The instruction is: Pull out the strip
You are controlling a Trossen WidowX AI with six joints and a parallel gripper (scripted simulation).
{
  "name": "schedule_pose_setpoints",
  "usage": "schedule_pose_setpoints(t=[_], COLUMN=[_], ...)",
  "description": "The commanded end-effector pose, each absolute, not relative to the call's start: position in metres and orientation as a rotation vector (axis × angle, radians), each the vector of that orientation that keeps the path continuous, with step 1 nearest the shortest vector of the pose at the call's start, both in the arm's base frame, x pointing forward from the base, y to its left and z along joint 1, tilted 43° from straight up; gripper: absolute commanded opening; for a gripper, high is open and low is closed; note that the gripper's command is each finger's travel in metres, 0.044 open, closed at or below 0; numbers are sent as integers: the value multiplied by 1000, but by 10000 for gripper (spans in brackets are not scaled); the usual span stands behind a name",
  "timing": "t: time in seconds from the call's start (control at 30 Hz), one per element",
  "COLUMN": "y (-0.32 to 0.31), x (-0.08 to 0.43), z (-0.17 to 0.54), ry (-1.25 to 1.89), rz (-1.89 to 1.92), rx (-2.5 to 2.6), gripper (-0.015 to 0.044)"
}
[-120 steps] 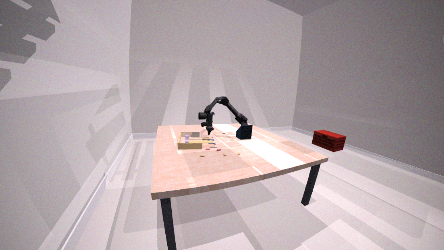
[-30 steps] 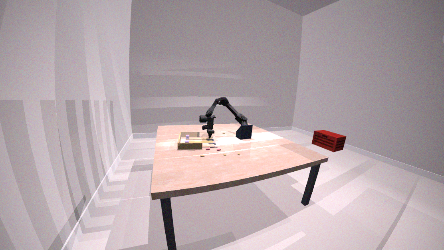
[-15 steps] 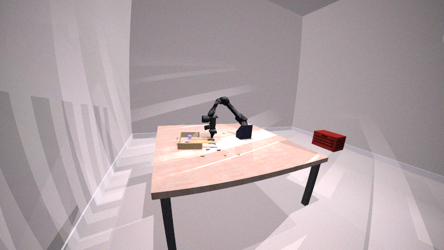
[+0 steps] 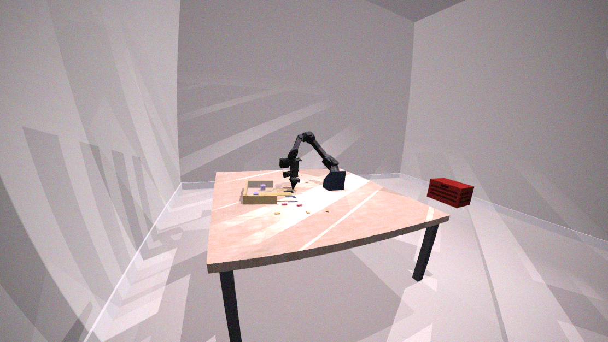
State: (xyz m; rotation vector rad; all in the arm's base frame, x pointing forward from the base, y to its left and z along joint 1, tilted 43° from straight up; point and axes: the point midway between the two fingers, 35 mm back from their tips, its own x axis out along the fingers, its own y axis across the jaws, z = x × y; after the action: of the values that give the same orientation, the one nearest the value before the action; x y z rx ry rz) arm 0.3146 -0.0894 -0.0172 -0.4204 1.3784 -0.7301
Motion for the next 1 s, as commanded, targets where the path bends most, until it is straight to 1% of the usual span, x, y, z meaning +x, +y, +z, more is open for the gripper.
schedule_pose_setpoints(t=[0.0,0.97], y=[-91,-85], x=[300,259], z=[-22,-29], ry=[1402,1404], rz=[-736,-736], rx=[-425,-426], gripper=[0,0])
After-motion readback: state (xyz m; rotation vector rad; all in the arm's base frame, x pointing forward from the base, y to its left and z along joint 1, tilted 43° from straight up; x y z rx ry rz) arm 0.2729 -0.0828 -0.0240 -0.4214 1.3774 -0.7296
